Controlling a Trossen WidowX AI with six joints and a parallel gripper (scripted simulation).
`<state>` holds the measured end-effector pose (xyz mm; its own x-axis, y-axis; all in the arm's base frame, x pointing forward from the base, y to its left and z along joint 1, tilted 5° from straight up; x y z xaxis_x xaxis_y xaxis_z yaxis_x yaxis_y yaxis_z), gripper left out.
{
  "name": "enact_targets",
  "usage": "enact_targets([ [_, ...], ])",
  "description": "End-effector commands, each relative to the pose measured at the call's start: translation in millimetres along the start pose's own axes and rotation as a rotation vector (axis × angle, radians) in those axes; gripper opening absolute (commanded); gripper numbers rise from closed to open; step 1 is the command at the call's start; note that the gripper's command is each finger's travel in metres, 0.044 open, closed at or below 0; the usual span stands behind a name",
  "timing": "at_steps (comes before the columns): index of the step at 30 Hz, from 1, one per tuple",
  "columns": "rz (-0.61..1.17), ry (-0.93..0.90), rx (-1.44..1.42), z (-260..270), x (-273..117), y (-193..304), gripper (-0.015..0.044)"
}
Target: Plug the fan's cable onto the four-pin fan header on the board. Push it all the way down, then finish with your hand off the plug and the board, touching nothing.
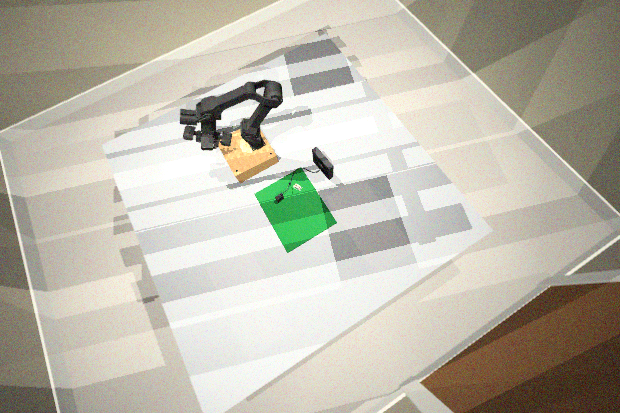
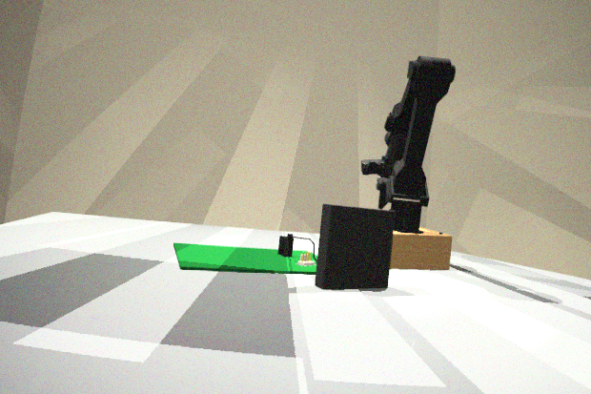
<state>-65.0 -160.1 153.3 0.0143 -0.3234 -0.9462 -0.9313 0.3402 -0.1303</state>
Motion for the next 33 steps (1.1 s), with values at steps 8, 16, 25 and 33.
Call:
enact_targets([
  [8,-0.044,-0.069,0.126,-10,-3,-40,0.0308],
  [16,-0.05,-0.208,0.328,-3,-12,-118,0.044],
  [25,0.0,-0.307,0.45,29,-27,-183,0.044],
  [33,0.066,-0.356,0.543,72,-45,-230,0.044],
])
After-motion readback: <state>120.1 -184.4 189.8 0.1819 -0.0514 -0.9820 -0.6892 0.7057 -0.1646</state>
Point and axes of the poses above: the point midway between the two fingers, 35 mm back from their tips, its own x axis out along the fingers, its own z axis across the jaws, y = z × x, the point moved 9 cm from there along -x, back along the fingers, and after that the axes turned 10 degrees about -x, right-handed, at the moved point
